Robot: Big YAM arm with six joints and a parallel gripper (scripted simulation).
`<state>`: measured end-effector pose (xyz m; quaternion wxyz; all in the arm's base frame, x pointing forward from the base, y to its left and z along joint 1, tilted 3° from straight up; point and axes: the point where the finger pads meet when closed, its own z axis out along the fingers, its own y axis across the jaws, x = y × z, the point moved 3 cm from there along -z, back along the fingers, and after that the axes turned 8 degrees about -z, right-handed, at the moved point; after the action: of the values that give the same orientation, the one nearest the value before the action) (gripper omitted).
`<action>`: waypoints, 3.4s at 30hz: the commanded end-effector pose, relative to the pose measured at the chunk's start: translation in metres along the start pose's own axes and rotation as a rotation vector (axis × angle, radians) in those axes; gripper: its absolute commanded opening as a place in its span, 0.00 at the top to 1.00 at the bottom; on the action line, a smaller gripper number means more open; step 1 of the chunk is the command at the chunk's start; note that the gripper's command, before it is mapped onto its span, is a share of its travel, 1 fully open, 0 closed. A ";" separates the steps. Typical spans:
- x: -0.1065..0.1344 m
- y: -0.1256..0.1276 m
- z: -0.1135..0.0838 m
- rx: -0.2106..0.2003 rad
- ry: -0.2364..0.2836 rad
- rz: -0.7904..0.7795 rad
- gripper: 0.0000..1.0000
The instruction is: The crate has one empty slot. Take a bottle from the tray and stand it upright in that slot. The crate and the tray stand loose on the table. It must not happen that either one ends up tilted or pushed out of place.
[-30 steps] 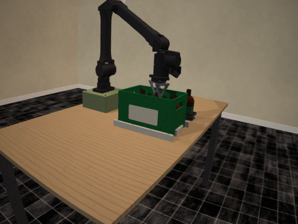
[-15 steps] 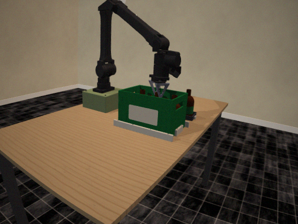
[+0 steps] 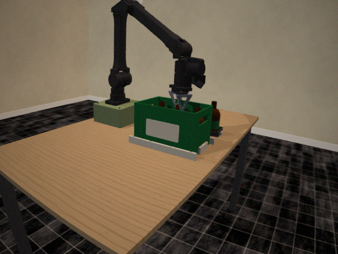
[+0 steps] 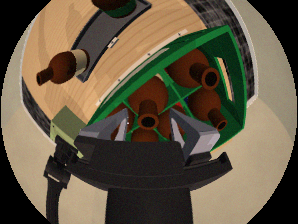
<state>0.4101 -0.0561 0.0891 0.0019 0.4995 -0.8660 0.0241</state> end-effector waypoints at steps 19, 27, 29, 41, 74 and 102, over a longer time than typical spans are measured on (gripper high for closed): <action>0.003 -0.001 0.002 0.002 -0.003 -0.006 0.39; 0.003 -0.001 0.002 0.002 -0.003 -0.006 0.39; 0.003 -0.001 0.002 0.002 -0.003 -0.006 0.39; 0.004 0.002 -0.005 0.000 -0.002 -0.006 0.39; -0.008 -0.014 -0.083 0.050 -0.025 0.003 0.39; -0.008 -0.014 -0.102 0.041 -0.021 0.005 1.00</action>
<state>0.3988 -0.0527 0.1615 0.0121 0.5008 -0.8653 0.0164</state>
